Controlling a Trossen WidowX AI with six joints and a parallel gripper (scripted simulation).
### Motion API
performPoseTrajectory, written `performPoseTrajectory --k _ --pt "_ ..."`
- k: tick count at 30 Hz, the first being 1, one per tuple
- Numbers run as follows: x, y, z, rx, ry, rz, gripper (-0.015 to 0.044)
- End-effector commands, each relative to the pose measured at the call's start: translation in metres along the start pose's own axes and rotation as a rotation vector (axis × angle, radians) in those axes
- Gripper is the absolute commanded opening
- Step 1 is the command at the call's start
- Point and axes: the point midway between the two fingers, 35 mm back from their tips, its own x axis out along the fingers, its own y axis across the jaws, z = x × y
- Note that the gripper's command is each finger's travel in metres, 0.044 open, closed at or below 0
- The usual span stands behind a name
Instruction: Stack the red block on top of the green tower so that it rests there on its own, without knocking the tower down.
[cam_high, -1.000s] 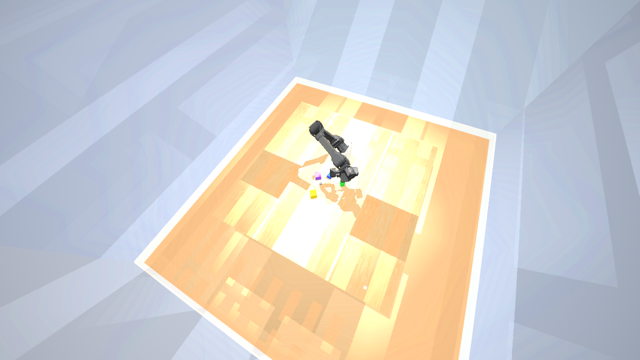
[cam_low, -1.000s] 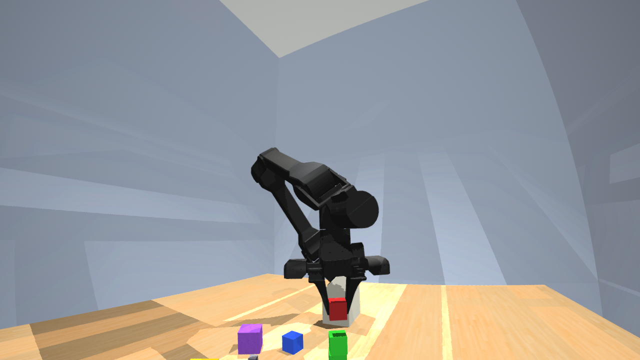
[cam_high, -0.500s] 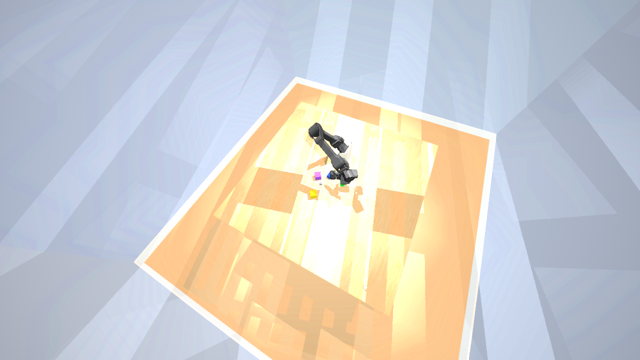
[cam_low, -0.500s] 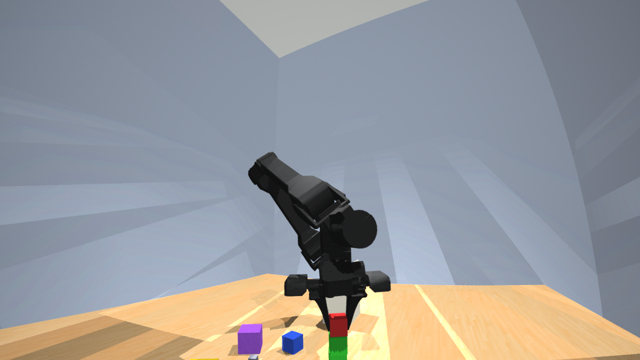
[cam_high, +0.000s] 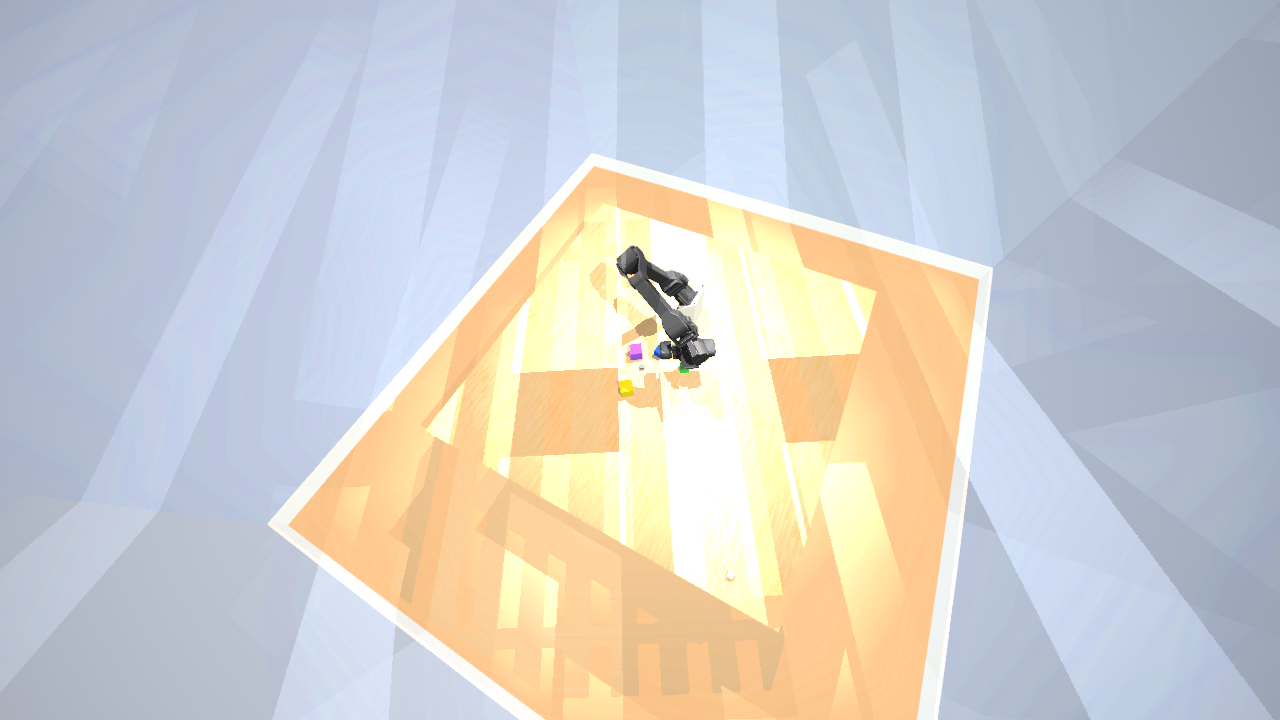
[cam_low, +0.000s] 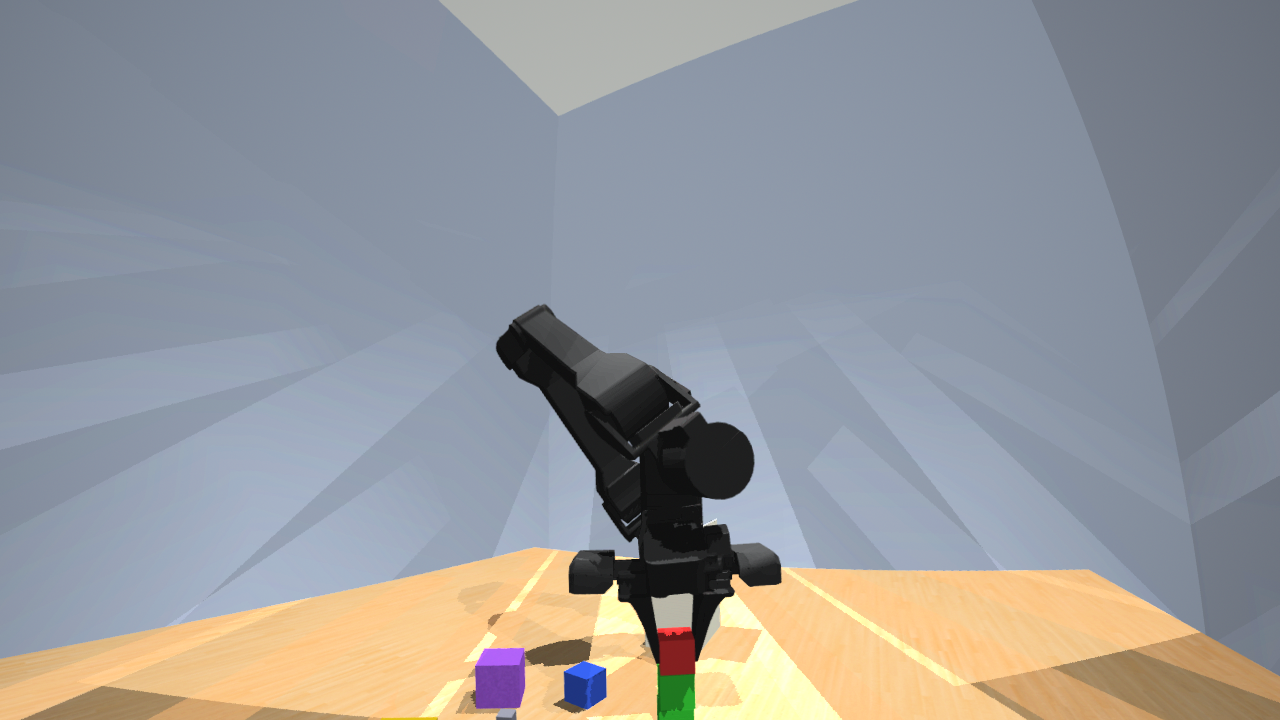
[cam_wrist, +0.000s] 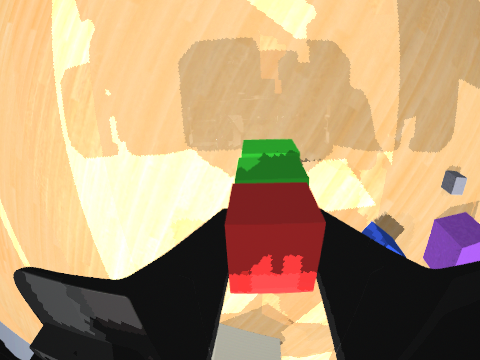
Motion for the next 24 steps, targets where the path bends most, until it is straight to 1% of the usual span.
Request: performPoseTrajectory --k 1,9,10,24 --pt "0.0005 -0.0004 0.0003 -0.003 -0.002 -0.004 0.0000" --pt "-0.0045 -0.0004 0.0009 -0.003 -0.003 -0.003 0.0000" --pt "-0.0001 0.0001 0.0000 -0.001 0.000 0.000 0.0026" --pt "-0.0001 0.0001 0.0000 -0.001 0.000 0.000 0.0394"
